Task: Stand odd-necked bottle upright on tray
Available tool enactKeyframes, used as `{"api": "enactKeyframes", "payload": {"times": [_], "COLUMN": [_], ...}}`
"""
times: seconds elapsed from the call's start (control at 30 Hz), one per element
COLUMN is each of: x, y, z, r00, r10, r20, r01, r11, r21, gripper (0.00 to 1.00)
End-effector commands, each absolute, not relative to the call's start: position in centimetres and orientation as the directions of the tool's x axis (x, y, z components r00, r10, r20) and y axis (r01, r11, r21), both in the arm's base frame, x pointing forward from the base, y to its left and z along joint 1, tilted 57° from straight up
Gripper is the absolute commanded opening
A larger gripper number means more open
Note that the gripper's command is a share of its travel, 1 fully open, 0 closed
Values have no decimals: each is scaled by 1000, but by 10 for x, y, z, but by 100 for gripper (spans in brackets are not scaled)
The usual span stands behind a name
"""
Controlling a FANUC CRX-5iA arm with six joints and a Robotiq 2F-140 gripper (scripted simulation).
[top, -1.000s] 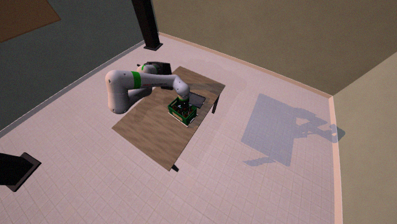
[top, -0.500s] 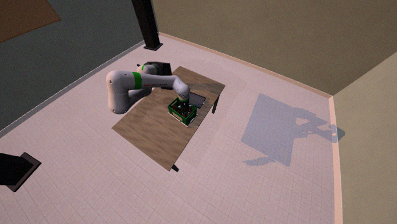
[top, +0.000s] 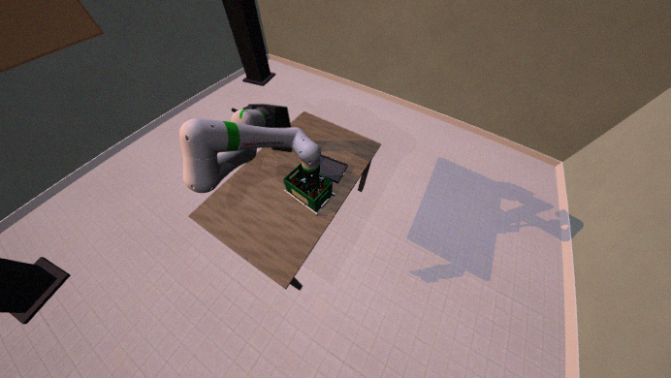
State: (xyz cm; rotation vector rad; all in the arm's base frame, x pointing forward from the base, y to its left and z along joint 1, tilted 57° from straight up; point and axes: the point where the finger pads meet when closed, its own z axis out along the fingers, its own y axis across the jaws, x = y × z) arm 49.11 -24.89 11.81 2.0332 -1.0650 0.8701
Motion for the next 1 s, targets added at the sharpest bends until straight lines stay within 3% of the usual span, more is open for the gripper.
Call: {"api": "enactKeyframes", "payload": {"times": [0.0, 0.83, 0.87, 0.97], "x": [491, 491, 491, 491], "y": [-248, -248, -248, -248], "z": [118, 118, 118, 118], "r00": [443, 443, 443, 443], "r10": [-412, -412, -412, -412], "r20": [796, 796, 796, 796], "r01": [-862, -862, -862, -862], "r11": [-440, -440, -440, -440], "r21": [252, 252, 252, 252], "gripper": [44, 44, 10, 10]}}
